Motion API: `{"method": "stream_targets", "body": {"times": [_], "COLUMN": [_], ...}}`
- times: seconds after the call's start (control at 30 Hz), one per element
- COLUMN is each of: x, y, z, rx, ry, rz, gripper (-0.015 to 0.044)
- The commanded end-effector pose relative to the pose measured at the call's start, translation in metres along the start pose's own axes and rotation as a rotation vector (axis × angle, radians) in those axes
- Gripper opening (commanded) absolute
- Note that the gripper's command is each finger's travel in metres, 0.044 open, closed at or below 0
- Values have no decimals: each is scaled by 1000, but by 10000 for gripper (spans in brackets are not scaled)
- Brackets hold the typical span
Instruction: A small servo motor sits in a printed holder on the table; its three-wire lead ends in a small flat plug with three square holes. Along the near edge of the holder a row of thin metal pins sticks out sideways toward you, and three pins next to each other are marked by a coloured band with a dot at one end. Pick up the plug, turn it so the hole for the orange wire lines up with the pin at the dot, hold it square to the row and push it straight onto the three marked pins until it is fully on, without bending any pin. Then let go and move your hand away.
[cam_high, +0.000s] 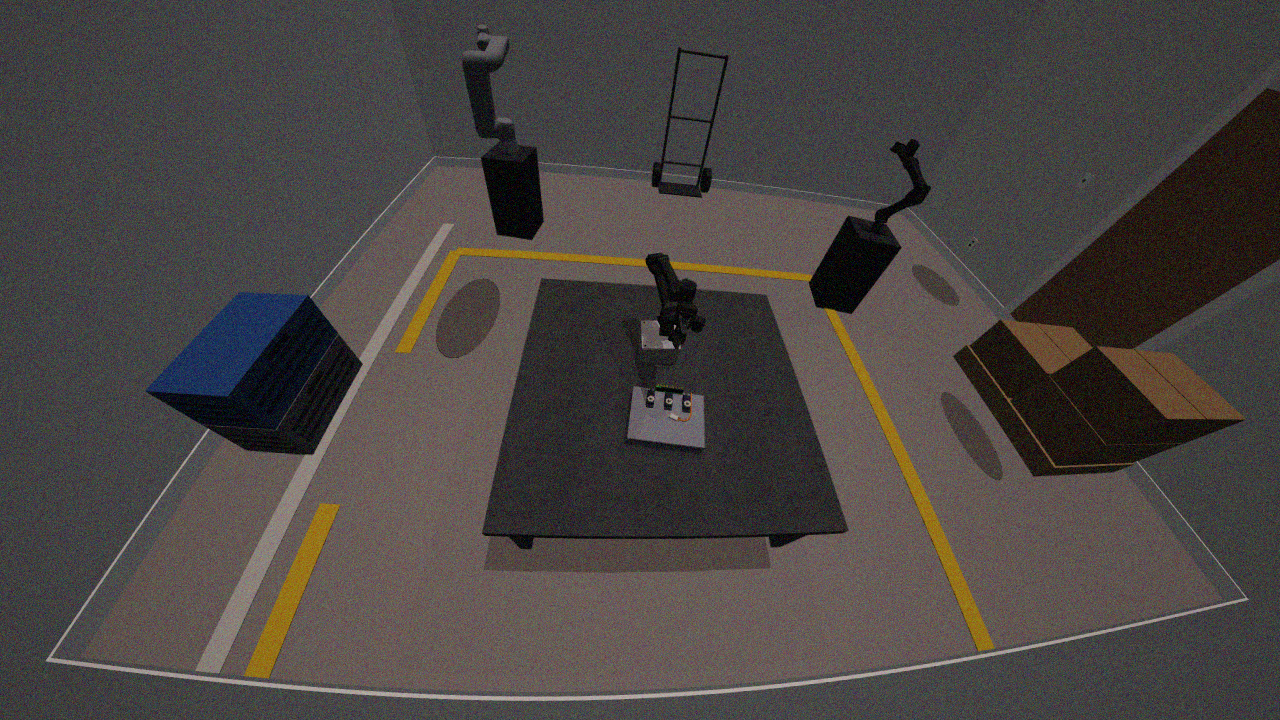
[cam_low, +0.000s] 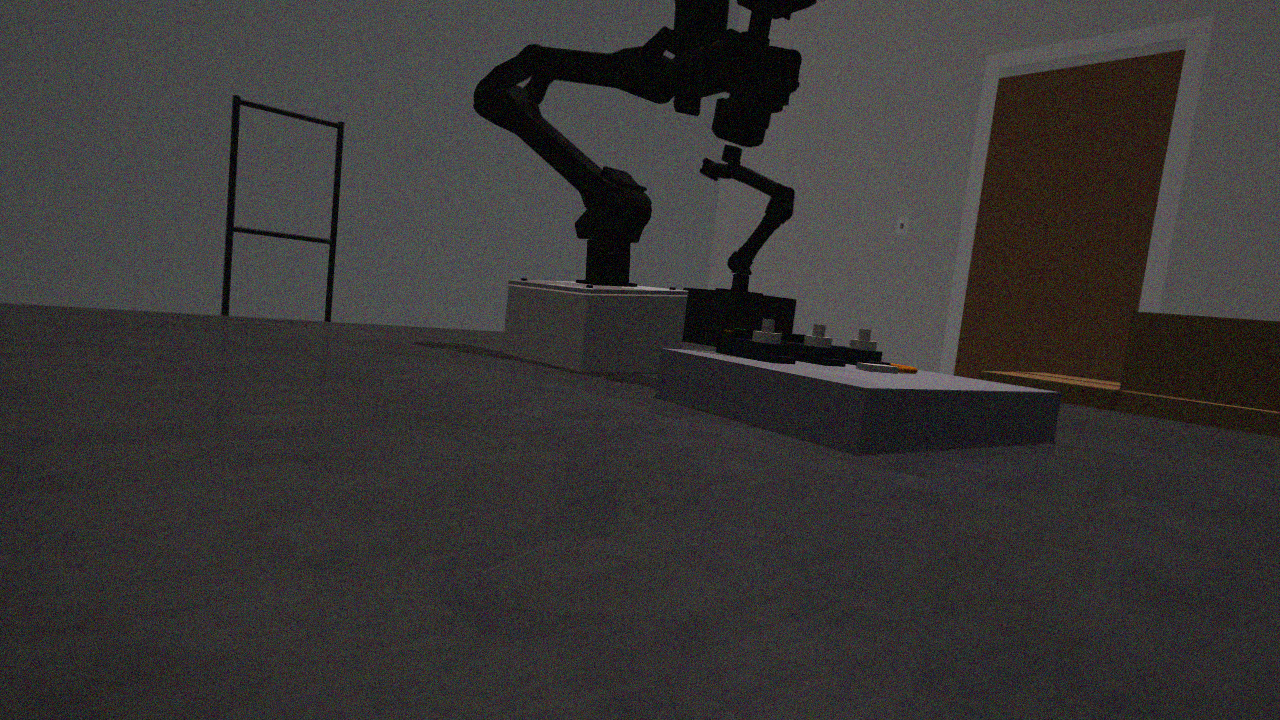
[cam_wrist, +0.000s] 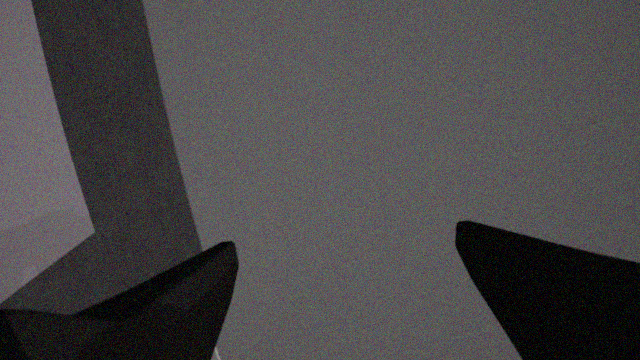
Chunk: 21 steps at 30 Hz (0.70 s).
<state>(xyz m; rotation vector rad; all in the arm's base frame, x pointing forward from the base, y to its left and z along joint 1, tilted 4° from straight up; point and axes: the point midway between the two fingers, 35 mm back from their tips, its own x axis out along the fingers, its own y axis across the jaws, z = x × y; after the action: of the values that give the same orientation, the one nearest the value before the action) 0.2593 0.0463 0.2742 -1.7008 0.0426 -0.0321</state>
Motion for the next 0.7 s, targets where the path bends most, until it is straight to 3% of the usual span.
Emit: {"method": "stream_targets", "body": {"times": [0.0, 0.33, 0.67], "x": [0, 7, 18], "y": [0, -6, -17], "z": [0, -4, -12], "rx": [3, 191, 531], "ry": [0, -4, -15], "rz": [0, -7, -18], "gripper": [374, 115, 115]}}
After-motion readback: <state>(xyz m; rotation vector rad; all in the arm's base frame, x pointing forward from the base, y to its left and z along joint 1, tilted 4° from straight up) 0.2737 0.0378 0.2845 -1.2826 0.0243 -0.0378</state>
